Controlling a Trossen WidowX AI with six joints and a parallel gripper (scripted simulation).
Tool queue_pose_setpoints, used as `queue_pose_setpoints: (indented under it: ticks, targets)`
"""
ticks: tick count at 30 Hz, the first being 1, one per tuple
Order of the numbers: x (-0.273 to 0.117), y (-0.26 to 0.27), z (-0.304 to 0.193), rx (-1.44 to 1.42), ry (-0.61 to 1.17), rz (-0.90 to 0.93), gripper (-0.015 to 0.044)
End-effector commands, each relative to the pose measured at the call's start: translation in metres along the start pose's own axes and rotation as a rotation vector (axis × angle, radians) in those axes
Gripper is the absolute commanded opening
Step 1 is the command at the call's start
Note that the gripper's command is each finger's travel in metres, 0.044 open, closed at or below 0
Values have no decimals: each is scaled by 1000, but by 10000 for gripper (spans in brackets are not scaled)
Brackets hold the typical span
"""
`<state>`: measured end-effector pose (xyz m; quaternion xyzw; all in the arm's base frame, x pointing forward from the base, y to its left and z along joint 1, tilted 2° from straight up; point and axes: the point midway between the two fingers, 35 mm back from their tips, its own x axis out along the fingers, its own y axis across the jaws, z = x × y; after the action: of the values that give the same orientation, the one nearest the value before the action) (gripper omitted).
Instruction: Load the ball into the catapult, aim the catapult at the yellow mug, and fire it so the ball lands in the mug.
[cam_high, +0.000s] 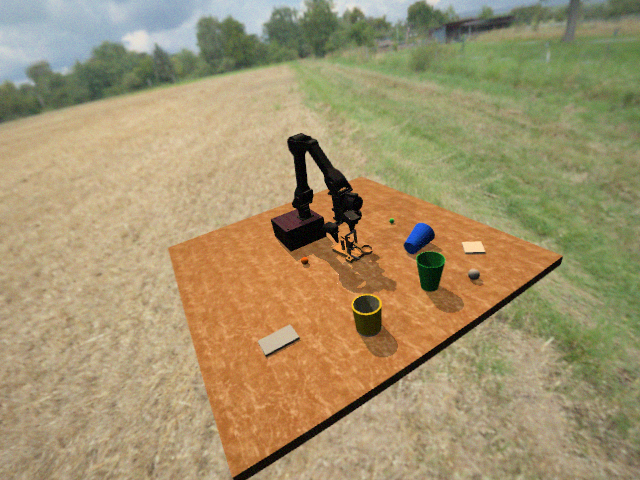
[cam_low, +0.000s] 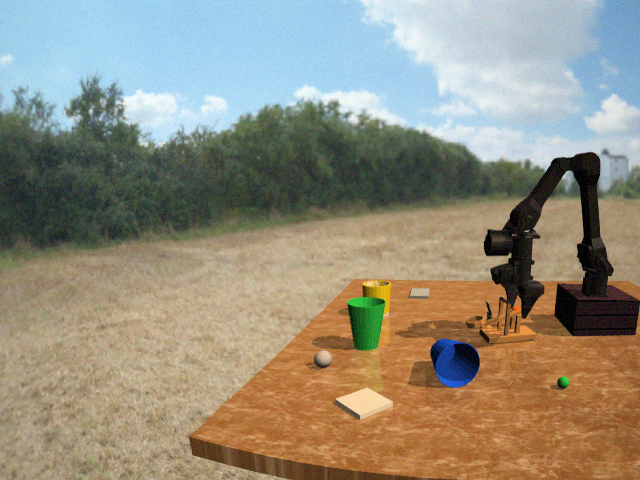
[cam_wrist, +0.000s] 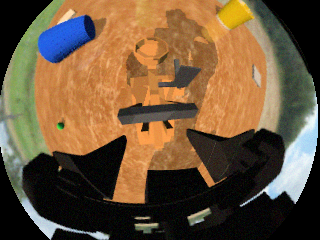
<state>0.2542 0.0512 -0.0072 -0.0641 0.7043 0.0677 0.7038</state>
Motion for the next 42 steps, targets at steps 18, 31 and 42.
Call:
queue_pose_setpoints:
  ticks: [18, 31, 42]
  targets:
    - [36, -1, -6, -6, 16, -5, 440]
    - [35, 0, -4, 0, 6, 0, 282]
    - [35, 0, -4, 0, 6, 0, 111]
